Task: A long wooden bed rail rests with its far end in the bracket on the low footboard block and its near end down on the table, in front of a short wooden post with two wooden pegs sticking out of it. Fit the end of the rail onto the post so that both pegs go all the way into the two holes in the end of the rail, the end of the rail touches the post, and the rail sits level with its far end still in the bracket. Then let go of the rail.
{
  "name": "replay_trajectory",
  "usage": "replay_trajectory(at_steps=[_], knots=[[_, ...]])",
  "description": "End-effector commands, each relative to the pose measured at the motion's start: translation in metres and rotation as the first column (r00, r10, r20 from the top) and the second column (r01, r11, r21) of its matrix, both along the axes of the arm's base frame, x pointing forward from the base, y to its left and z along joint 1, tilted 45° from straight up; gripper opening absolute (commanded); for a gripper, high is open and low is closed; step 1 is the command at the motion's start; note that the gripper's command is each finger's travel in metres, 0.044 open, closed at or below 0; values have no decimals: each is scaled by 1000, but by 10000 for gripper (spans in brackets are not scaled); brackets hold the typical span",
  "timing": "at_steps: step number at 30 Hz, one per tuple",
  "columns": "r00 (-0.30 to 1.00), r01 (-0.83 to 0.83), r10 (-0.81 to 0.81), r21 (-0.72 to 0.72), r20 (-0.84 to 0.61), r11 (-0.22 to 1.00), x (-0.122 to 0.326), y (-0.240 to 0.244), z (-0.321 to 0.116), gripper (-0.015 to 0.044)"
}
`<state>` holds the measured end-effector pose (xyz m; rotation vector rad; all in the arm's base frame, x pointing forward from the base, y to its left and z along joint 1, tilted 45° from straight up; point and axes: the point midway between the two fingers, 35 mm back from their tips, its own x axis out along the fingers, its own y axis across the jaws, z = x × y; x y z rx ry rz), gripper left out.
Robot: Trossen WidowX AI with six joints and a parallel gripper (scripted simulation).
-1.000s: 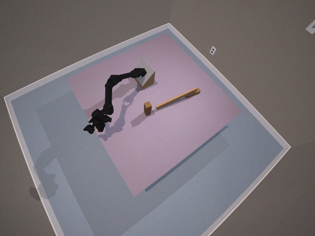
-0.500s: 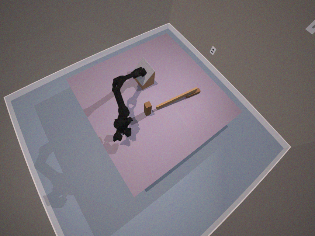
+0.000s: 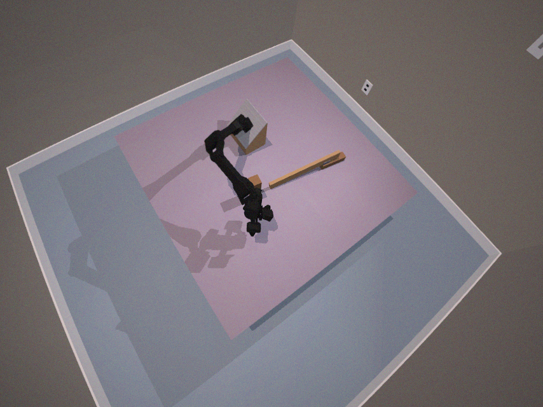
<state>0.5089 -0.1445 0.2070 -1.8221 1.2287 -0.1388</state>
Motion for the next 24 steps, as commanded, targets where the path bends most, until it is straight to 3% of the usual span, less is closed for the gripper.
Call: replay_trajectory(at_steps=[1, 9, 17, 21, 24], knots=[[995, -60, 68, 94, -80, 994, 0, 50, -50, 440], [971, -76, 115, 187, -210, 979, -23, 104, -109, 440], [865, 2, 104, 212, -491, 977, -108, 162, -185, 440], [791, 45, 66, 165, -608, 985, -152, 178, -206, 440], [778, 52, 57, 153, -626, 987, -159, 180, -208, 440]])
